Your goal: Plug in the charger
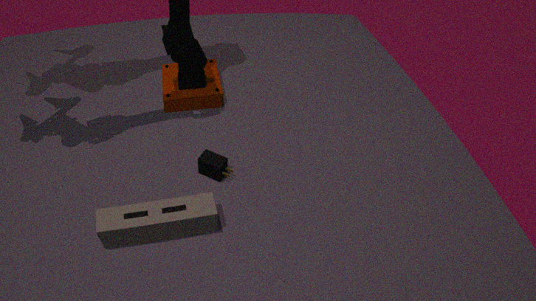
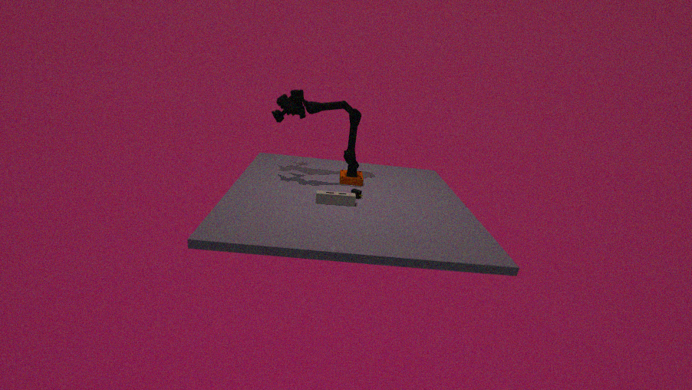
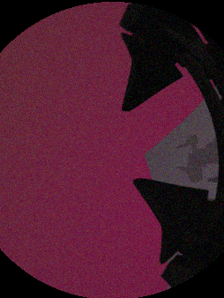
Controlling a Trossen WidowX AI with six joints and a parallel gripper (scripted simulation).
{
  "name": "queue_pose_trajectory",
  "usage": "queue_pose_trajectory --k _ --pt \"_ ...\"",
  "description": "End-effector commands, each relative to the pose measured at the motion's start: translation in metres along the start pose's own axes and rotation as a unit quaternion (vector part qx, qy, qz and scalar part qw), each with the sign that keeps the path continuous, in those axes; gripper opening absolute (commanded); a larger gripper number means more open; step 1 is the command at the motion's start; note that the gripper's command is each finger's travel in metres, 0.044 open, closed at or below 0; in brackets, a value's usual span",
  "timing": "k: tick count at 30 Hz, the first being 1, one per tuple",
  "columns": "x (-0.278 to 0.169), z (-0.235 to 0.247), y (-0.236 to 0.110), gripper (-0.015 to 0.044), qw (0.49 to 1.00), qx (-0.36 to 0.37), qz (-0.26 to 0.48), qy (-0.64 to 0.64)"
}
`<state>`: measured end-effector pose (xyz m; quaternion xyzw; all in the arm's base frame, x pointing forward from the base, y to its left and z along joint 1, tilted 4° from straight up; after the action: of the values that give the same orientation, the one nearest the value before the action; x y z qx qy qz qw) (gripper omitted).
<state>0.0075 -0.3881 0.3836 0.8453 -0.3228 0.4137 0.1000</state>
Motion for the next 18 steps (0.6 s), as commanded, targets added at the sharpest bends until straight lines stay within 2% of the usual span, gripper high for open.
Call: queue_pose_trajectory --k 1,18 --pt "0.001 0.02 -0.013 0.044 0.999 0.04 -0.011 -0.029" --pt "0.002 0.093 -0.077 0.044 0.97 0.189 -0.064 -0.14"
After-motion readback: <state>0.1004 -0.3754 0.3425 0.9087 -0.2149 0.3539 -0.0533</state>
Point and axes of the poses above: the point midway between the two fingers, 35 mm back from their tips, its own y axis out along the fingers, its own z axis across the jaws, x = y × z, the point moved 6 cm from there along -y, back along the fingers, and after that the axes turned 10 degrees about -y, right-handed, at the moved point
